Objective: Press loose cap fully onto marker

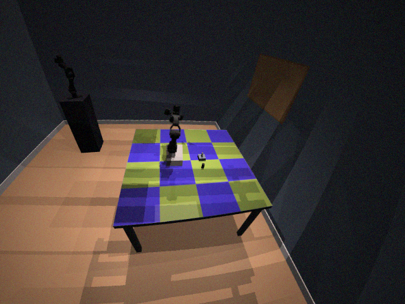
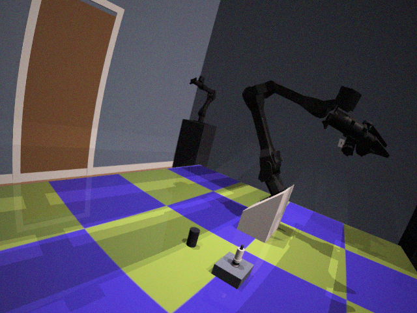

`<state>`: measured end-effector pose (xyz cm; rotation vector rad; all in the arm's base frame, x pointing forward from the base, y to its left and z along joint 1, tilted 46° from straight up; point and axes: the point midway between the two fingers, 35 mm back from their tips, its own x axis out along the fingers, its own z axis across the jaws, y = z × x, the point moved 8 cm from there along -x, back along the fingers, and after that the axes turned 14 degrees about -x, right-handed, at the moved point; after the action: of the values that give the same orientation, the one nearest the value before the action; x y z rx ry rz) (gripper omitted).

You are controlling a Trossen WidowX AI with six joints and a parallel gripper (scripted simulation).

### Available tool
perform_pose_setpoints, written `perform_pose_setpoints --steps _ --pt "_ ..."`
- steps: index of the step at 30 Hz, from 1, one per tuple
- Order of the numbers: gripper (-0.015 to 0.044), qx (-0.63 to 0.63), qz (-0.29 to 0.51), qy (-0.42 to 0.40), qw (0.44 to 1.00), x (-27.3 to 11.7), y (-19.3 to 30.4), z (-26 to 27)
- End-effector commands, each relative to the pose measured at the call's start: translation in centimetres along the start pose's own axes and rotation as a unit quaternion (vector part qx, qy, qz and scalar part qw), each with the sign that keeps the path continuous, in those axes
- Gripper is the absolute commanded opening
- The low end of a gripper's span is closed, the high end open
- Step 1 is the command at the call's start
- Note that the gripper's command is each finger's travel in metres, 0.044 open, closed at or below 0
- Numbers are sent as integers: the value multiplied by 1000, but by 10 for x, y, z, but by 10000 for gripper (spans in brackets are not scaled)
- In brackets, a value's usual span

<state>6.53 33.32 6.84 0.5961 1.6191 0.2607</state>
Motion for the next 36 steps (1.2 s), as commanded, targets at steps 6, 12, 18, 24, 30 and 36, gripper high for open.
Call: perform_pose_setpoints --steps 6,12,18,24,30,36 --pt "242 273 -4 -102 956 -17 -2 63" --pt "242 600 38 -228 766 -50 -22 141" --pt "242 779 100 -300 541 -80 -46 191" --pt "242 874 170 -349 294 -113 -80 231" --pt "242 889 258 -377 18 -151 -119 262" --pt "242 823 355 -379 -231 -192 -154 286"
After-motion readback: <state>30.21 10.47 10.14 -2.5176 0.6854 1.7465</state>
